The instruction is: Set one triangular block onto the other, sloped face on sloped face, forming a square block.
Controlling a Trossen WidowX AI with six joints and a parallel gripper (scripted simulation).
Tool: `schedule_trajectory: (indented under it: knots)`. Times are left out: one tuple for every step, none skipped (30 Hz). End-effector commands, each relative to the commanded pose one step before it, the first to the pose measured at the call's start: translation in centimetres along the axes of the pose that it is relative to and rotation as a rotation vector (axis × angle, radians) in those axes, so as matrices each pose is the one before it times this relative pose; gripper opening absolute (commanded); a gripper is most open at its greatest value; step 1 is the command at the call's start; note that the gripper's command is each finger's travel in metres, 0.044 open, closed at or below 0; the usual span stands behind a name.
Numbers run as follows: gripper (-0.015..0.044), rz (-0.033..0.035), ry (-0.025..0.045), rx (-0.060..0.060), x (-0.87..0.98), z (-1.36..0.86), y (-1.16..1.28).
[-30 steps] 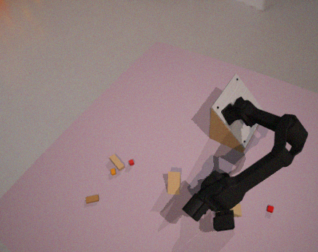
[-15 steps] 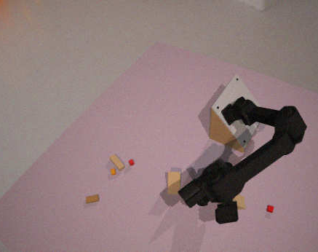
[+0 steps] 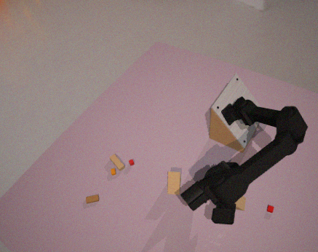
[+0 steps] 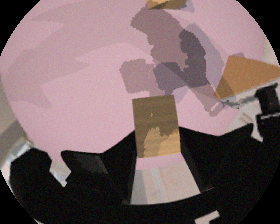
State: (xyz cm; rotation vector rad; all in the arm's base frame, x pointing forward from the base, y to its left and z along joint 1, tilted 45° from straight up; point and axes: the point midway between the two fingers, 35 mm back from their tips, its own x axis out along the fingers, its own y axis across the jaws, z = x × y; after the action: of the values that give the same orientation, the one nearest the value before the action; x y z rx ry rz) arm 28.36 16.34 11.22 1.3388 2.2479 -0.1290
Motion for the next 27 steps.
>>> schedule_trajectory:
  knots:
    - [0.0000, -0.02657, -0.03149, 0.1210, -0.025, -0.128, 0.051]
    - [0.0000, -0.00561, -0.00725, 0.0301, 0.017, -0.023, 0.003]
    - [0.0000, -0.00532, -0.00744, 0.0300, 0.016, -0.023, 0.003]
    - [0.0000, -0.00503, -0.00763, 0.0300, 0.015, -0.023, 0.002]
    - [0.0000, -0.00474, -0.00781, 0.0300, 0.014, -0.023, 0.002]
    - [0.0000, -0.00443, -0.00797, 0.0300, 0.013, -0.024, 0.002]
    - [0.0000, -0.00412, -0.00813, 0.0300, 0.012, -0.024, 0.001]
    - [0.0000, -0.00381, -0.00827, 0.0300, 0.010, -0.024, 0.001]
    - [0.0000, -0.00349, -0.00840, 0.0300, 0.009, -0.024, 0.000]
    - [0.0000, -0.00317, -0.00852, 0.0300, 0.008, -0.024, 0.000]
    - [0.0000, -0.00284, -0.00862, 0.0300, 0.007, -0.024, 0.000]
    - [0.0000, -0.00251, -0.00871, 0.0300, 0.006, -0.025, -0.001]
    - [0.0000, -0.00217, -0.00879, 0.0300, 0.005, -0.025, -0.001]
    - [0.0000, -0.00184, -0.00886, 0.0300, 0.004, -0.025, -0.002]
    - [0.0000, -0.00150, -0.00892, 0.0300, 0.002, -0.025, -0.002]
    - [0.0000, -0.00116, -0.00896, 0.0300, 0.001, -0.025, -0.003]
    - [0.0000, -0.00082, -0.00899, 0.0300, 0.000, -0.025, -0.003]
    - [0.0000, -0.00047, -0.00900, 0.0300, -0.001, -0.025, -0.004]
    - [0.0000, -0.00012, -0.00901, 0.0300, -0.002, -0.026, -0.004]
    - [0.0000, 0.00023, -0.00900, 0.0300, -0.003, -0.026, -0.005]
    - [0.0000, 0.00057, -0.00898, 0.0300, -0.004, -0.026, -0.005]
    - [0.0000, 0.00091, -0.00894, 0.0300, -0.006, -0.026, -0.006]
    - [0.0000, 0.00125, -0.00890, 0.0300, -0.007, -0.026, -0.006]
    - [0.0000, 0.00158, -0.00883, 0.0300, -0.008, -0.026, -0.007]
    - [0.0000, 0.00192, -0.00876, 0.0300, -0.009, -0.026, -0.007]
    - [0.0000, 0.00225, -0.00867, 0.0300, -0.010, -0.026, -0.008]
    - [0.0000, 0.00257, -0.00857, 0.0300, -0.011, -0.026, -0.009]
